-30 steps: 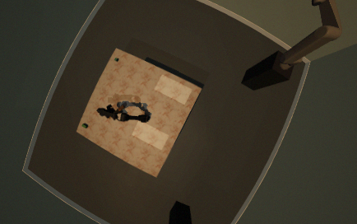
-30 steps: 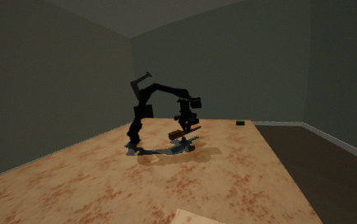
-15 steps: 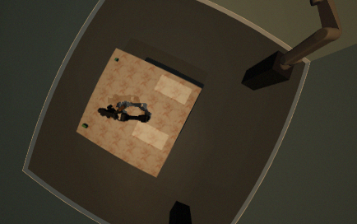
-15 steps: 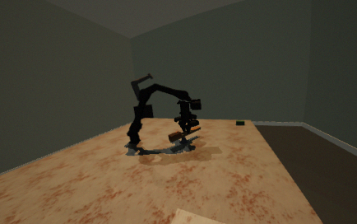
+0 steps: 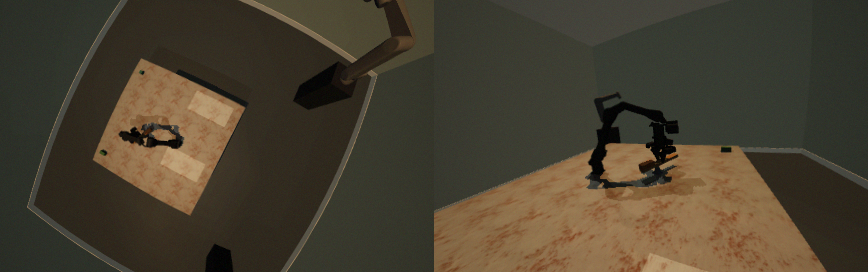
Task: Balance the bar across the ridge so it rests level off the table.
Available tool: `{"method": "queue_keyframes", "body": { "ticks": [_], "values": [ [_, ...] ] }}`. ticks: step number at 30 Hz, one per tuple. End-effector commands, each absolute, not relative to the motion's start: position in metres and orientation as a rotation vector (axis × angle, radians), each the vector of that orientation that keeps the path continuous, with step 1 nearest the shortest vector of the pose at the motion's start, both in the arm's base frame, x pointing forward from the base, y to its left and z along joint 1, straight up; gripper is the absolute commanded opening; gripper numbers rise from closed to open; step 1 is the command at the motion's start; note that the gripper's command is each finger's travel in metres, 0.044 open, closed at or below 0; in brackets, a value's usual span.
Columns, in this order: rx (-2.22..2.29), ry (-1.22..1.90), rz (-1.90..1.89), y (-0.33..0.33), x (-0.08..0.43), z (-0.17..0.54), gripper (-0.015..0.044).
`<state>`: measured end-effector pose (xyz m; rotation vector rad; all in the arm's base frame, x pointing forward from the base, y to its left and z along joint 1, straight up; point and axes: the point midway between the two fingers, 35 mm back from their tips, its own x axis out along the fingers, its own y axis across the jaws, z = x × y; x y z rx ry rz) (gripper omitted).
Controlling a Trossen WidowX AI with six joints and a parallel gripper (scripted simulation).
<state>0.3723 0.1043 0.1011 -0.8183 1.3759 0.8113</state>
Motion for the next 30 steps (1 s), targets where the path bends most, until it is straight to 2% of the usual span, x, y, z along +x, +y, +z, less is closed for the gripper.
{"method": "queue_keyframes", "body": {
  "ticks": [1, 30],
  "values": [
    [-0.823, 1.373, 0.808, 0.1036, 0.3732, 0.1011, 0.0],
    [-0.823, 1.373, 0.808, 0.1035, 0.3732, 0.0986, 0.0]
  ]
}}
